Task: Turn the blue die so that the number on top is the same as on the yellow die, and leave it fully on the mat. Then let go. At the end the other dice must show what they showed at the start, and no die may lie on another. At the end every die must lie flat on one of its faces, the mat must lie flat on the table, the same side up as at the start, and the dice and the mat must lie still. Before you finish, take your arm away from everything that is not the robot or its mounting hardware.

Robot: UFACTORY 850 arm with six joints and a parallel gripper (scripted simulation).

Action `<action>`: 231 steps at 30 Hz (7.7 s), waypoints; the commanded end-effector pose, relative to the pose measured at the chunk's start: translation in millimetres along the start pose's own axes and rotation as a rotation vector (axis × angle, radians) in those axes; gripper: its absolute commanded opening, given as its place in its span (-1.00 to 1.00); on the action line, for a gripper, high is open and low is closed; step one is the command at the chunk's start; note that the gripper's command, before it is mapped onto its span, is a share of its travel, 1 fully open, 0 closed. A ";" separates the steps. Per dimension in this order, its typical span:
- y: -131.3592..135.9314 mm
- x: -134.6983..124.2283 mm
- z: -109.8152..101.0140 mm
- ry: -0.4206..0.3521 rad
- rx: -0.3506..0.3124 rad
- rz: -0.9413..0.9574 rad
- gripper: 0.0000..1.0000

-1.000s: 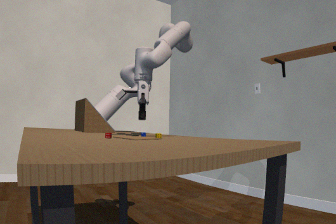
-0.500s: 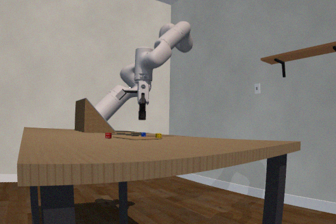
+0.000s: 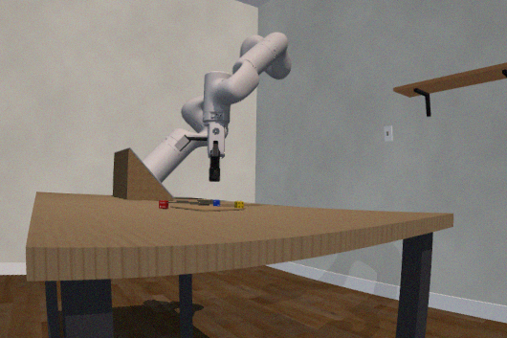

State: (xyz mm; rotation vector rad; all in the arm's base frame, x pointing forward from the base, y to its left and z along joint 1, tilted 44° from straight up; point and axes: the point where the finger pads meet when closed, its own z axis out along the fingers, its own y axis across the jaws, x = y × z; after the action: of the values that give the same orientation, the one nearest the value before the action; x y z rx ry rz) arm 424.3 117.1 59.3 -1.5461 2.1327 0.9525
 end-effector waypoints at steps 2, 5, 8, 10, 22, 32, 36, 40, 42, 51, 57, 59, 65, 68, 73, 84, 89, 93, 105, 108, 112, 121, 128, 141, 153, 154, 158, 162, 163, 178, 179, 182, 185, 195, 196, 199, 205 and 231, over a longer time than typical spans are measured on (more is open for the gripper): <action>-0.7 -0.3 1.3 0.000 0.001 0.003 -0.28; -0.7 -0.3 3.7 0.000 0.001 0.006 -0.28; -0.7 -0.4 6.8 0.000 0.001 0.006 -0.28; -0.8 -0.4 9.2 0.000 0.001 0.006 -0.28; -1.0 -0.8 23.8 0.000 0.001 0.006 -0.28; -1.3 -1.1 38.5 0.000 0.001 0.006 -0.28; -1.3 -1.2 40.8 0.000 0.001 0.006 -0.28; -1.4 -1.2 44.7 0.000 0.001 0.006 -0.28; -1.4 -1.3 46.1 0.000 0.001 0.006 -0.28; -1.4 -1.3 49.0 0.000 0.001 0.006 -0.28; -1.4 -1.3 49.0 0.000 0.001 0.006 -0.28; -1.4 -1.3 49.0 0.000 0.001 0.006 -0.28; -1.4 -1.3 49.0 0.000 0.001 0.006 -0.28; -1.4 -1.3 49.0 0.000 0.001 0.006 -0.28; -1.4 -1.3 49.0 0.000 0.001 0.006 -0.28; -1.4 -1.3 49.0 0.000 0.001 0.006 -0.28; -1.4 -1.3 49.0 0.000 0.001 0.006 -0.28; -1.5 -1.4 49.0 0.000 0.001 0.006 -0.28; -2.1 -1.6 49.0 0.000 0.001 0.006 -0.28; -2.1 -1.6 49.0 0.000 0.001 0.006 -0.28; -2.1 -1.6 49.0 0.000 0.001 0.006 -0.28; -2.1 -1.6 49.0 0.000 0.001 0.006 -0.28; -2.1 -1.6 49.0 0.000 0.001 0.006 -0.28; -2.1 -1.6 49.0 0.000 0.001 0.006 -0.28; -2.1 -1.6 56.5 0.000 0.001 0.006 -0.28; -2.1 -1.6 56.5 0.000 0.001 0.006 -0.28; -2.1 -1.6 60.8 0.000 0.001 0.006 -0.28; -2.1 -1.6 66.4 0.000 0.001 0.006 -0.28; -2.1 -1.6 67.6 0.000 0.001 0.006 -0.28; -2.1 -1.6 72.6 0.000 0.001 0.006 -0.28; -2.1 -1.6 72.6 0.000 0.001 0.006 -0.28; -2.1 -1.6 72.6 0.000 0.001 0.006 -0.28; -2.1 -1.6 72.6 0.000 0.001 0.006 -0.28; -2.1 -1.6 72.6 0.000 0.001 0.006 -0.28; -2.1 -1.6 72.6 0.000 0.001 0.006 -0.28; -2.1 -1.6 72.6 0.000 0.001 0.006 -0.28; -2.1 -1.6 72.6 0.000 0.001 0.006 -0.28; -2.1 -1.6 72.6 0.000 0.001 0.006 -0.69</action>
State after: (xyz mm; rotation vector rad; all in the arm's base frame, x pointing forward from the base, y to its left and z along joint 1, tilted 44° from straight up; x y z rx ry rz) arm 418.1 168.0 7.2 -1.5404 2.1393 0.9550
